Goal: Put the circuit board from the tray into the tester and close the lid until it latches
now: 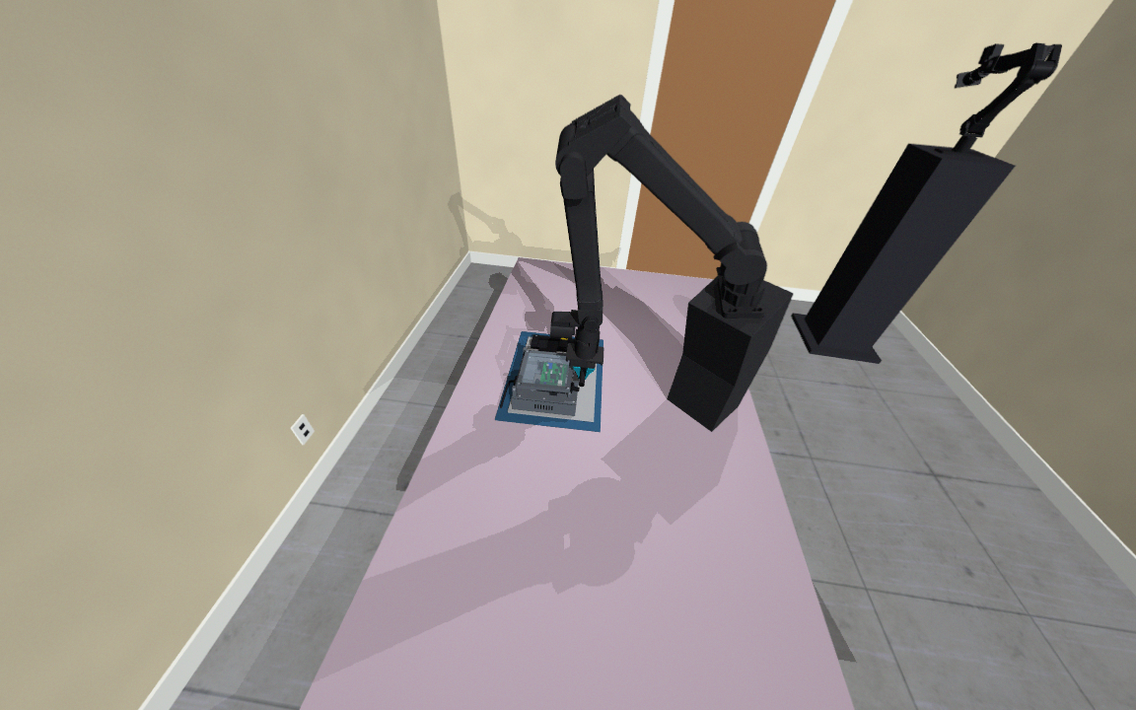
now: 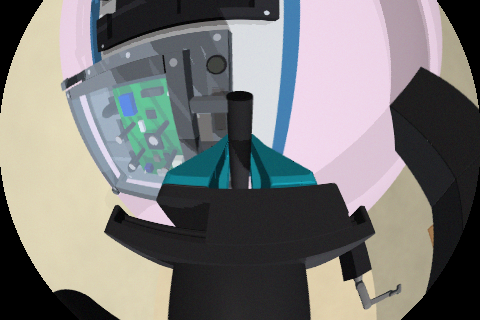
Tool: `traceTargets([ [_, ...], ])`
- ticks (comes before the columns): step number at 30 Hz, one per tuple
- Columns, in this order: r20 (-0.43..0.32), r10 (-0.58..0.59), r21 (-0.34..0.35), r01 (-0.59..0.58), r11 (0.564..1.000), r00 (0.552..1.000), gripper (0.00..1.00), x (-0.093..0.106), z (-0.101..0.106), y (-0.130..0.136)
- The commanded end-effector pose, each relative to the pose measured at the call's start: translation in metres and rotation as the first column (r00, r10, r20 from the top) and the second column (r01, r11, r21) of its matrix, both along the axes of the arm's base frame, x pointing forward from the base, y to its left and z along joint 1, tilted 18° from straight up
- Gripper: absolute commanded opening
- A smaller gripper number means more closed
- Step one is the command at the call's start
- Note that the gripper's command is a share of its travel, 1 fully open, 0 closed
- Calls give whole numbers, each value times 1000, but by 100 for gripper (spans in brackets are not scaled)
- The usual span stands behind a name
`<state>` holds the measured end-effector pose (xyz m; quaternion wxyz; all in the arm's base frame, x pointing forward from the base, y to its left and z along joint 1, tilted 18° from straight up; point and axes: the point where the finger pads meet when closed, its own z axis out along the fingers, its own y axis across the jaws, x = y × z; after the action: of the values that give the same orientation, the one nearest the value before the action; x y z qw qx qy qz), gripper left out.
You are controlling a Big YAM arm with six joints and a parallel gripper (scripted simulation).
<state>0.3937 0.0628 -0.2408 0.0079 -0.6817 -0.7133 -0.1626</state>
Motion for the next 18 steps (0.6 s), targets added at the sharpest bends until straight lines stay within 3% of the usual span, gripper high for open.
traceTargets([
  [1,-1,4,-5,-4,1000,1000,0,4,-18,8],
  [18,-1,4,-5,-4,1000,1000,0,5,-21,9],
])
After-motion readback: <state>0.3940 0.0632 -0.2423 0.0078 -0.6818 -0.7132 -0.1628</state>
